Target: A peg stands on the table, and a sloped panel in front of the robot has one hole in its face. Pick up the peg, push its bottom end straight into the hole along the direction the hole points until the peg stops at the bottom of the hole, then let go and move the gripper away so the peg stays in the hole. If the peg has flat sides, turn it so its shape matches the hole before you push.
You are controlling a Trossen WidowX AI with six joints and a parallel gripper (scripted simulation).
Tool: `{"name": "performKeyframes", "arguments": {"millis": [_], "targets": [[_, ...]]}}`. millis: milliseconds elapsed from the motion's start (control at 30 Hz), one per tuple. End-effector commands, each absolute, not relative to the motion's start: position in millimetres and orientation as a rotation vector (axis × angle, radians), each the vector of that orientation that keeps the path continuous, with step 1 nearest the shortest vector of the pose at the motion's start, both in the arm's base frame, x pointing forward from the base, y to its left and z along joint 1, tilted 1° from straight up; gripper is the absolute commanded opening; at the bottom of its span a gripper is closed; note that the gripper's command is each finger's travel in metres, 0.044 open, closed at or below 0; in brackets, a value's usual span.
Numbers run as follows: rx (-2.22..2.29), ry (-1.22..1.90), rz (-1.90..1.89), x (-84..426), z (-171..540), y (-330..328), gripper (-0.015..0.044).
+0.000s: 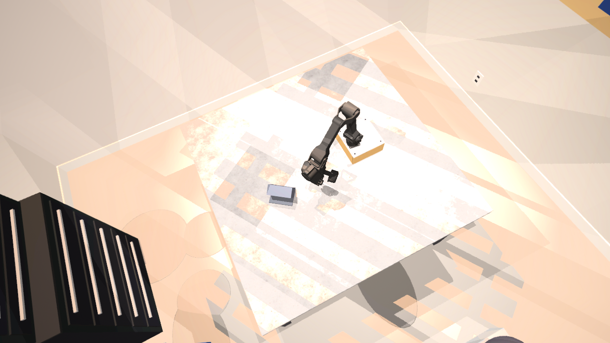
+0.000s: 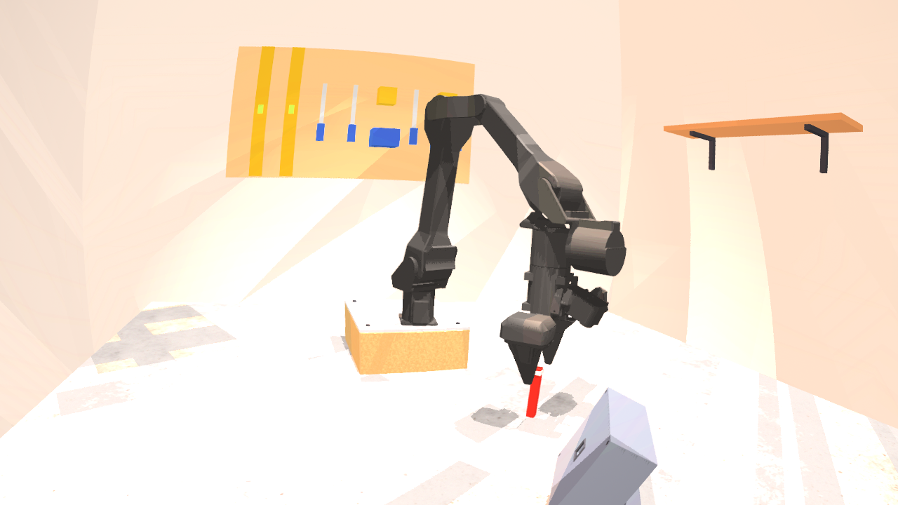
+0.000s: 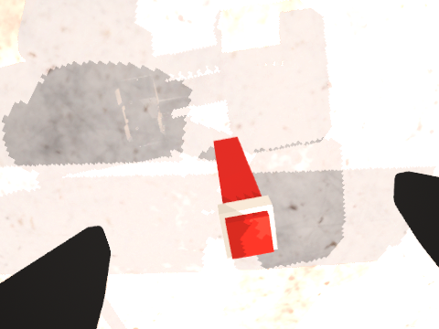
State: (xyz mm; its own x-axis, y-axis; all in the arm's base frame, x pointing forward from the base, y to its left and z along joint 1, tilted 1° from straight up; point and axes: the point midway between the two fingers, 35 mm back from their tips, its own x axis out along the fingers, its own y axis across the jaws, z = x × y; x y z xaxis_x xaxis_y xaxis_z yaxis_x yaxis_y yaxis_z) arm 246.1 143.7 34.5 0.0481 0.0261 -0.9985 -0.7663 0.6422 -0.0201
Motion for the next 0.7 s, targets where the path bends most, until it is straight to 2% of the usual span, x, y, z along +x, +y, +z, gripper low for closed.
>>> {"name": "performKeyframes", "arguments": {"millis": [0, 633, 667], "targets": [[-0.676, 1.414, 0.688, 245, 26, 144, 0.044], [-0.676, 1.414, 0.688, 244, 0, 143, 0.044], [-0.675, 1.409, 0.68, 246, 4, 143, 0.0414]]}}
